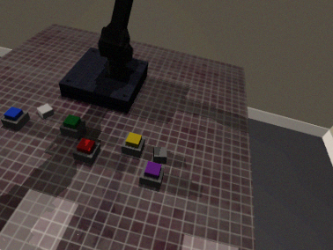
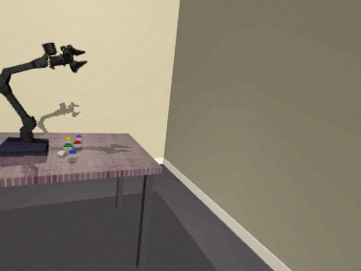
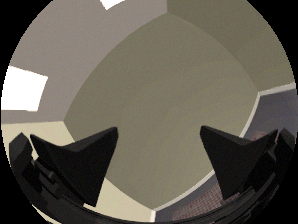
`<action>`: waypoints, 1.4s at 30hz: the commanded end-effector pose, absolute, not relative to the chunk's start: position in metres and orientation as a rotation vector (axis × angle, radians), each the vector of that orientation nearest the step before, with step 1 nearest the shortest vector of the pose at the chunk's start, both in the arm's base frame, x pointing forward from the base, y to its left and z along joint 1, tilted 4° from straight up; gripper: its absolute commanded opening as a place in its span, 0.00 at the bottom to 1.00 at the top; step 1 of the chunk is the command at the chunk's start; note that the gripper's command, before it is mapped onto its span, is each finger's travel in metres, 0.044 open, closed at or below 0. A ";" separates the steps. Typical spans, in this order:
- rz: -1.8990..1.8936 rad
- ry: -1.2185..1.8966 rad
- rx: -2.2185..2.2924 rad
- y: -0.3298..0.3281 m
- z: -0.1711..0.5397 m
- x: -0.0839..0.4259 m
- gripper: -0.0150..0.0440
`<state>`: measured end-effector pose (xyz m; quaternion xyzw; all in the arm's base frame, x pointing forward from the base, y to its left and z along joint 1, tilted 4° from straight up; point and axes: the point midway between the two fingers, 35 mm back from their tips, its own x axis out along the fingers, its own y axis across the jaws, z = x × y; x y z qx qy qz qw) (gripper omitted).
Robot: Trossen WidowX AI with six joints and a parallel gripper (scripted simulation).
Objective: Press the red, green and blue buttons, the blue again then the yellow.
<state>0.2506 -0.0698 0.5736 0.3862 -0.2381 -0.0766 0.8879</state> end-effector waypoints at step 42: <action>-0.108 1.470 0.132 -0.012 0.073 0.293 0.29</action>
